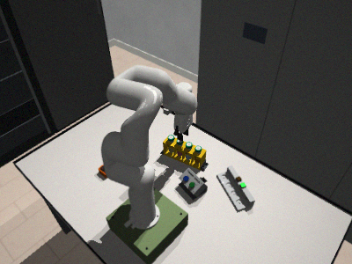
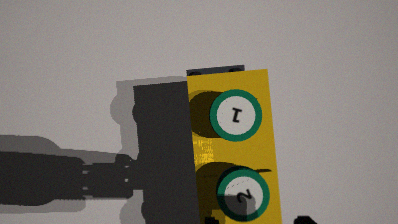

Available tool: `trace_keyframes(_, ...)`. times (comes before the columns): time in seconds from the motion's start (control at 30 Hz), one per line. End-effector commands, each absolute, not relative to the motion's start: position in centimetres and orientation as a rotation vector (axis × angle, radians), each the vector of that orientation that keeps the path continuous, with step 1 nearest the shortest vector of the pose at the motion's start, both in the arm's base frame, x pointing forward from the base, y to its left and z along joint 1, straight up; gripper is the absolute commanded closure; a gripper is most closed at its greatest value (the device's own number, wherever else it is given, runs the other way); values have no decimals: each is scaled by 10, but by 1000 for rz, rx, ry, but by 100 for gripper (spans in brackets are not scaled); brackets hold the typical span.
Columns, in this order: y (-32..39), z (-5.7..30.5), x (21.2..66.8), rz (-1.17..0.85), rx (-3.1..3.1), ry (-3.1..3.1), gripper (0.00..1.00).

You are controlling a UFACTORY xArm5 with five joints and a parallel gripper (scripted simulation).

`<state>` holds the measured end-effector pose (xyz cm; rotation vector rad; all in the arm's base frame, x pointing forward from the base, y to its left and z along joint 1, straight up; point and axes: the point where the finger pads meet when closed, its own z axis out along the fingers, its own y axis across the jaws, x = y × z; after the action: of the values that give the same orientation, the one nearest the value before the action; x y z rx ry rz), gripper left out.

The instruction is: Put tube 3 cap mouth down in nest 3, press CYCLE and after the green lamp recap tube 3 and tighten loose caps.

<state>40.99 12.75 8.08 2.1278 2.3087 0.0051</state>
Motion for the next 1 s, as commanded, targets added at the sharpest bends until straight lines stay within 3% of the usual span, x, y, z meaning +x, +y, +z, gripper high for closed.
trace_keyframes(0.0, 99, 83, 416, 7, 1782, 2577, 54)
trace_keyframes(0.27, 42, 83, 426, 6, 1713, 2623, 54)
trace_keyframes(0.5, 42, 83, 426, 6, 1713, 2623, 54)
trace_keyframes(0.97, 42, 47, 426, 6, 1713, 2623, 54)
